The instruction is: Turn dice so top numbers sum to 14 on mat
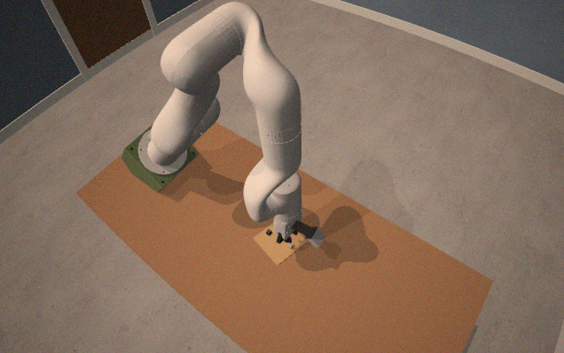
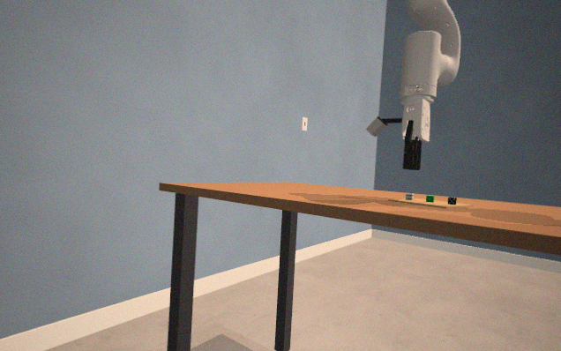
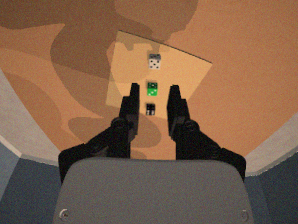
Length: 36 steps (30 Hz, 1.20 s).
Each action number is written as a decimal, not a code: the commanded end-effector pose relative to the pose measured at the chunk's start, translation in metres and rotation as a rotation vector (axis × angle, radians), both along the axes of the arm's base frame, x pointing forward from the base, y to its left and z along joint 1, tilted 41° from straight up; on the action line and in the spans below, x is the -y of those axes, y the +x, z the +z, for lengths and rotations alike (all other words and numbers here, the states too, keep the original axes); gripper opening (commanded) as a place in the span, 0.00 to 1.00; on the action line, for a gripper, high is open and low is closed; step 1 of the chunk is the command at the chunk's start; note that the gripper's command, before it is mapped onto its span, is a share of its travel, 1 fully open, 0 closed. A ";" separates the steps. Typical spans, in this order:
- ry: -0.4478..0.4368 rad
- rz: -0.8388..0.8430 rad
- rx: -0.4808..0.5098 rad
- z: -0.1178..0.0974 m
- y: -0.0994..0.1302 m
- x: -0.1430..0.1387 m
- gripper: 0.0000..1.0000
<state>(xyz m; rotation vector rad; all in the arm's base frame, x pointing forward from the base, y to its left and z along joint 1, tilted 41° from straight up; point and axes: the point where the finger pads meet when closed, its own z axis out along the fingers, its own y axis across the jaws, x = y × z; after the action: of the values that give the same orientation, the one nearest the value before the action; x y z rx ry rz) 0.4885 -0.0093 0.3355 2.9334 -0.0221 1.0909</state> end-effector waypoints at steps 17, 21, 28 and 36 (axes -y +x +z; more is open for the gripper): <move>-0.012 -0.010 -0.005 0.007 -0.005 0.000 0.31; -0.011 -0.010 -0.005 0.008 -0.006 -0.001 0.31; -0.012 -0.010 -0.005 0.010 -0.008 -0.001 0.31; -0.011 -0.010 -0.005 0.011 -0.009 -0.001 0.31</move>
<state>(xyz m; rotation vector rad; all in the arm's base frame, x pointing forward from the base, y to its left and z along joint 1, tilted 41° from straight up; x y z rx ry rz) 0.4800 -0.0090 0.3455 2.9391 -0.0171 1.0994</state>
